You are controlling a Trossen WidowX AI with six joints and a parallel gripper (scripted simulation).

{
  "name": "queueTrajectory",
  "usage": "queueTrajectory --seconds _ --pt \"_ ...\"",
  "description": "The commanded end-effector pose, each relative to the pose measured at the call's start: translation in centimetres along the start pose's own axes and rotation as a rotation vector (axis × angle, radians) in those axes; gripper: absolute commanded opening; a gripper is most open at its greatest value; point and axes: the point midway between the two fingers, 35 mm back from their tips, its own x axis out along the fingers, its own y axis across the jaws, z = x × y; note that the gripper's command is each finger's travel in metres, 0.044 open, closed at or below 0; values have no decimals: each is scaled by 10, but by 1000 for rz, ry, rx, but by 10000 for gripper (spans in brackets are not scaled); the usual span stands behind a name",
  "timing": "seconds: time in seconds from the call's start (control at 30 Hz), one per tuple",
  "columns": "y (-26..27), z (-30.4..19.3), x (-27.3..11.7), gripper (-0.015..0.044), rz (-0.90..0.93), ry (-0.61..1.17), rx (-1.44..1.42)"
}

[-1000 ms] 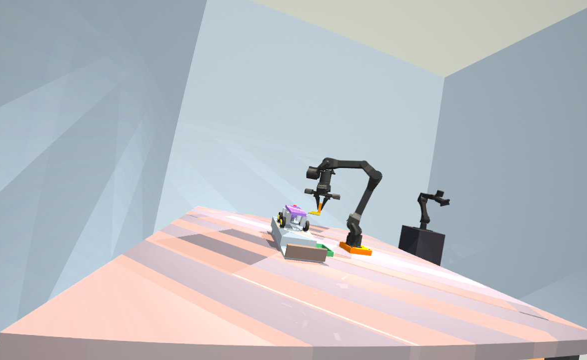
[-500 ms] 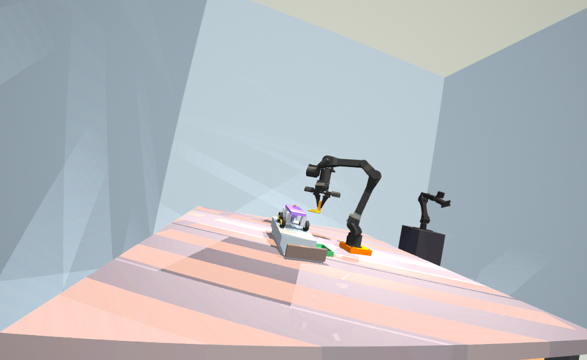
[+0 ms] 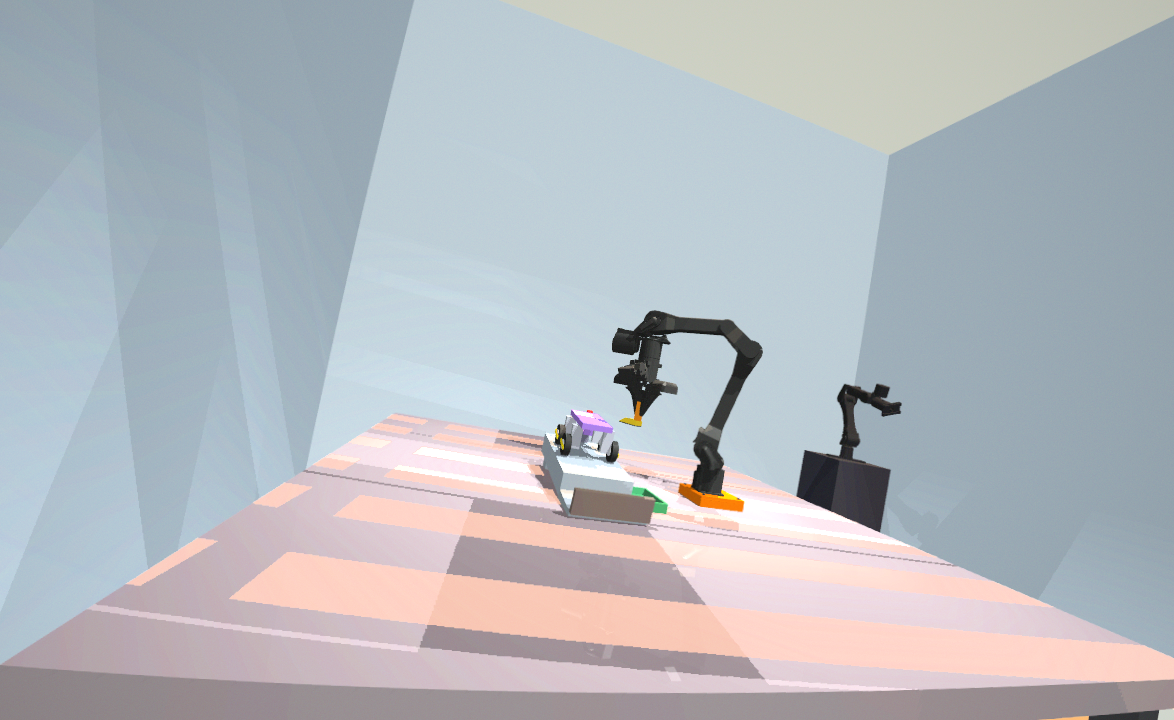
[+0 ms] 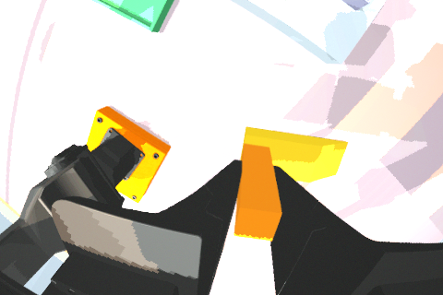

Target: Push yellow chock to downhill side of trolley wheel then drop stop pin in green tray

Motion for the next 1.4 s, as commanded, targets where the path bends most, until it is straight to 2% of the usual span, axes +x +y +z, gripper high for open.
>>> queueTrajectory --seconds 0.0,0.27,0.57,1.37 --pt "0 0 0 0 3 -2 130" --pt "0 0 0 0 4 0 375" --pt "3 4 0 0 4 0 392" --pt "58 54 6 0 10 -4 443"
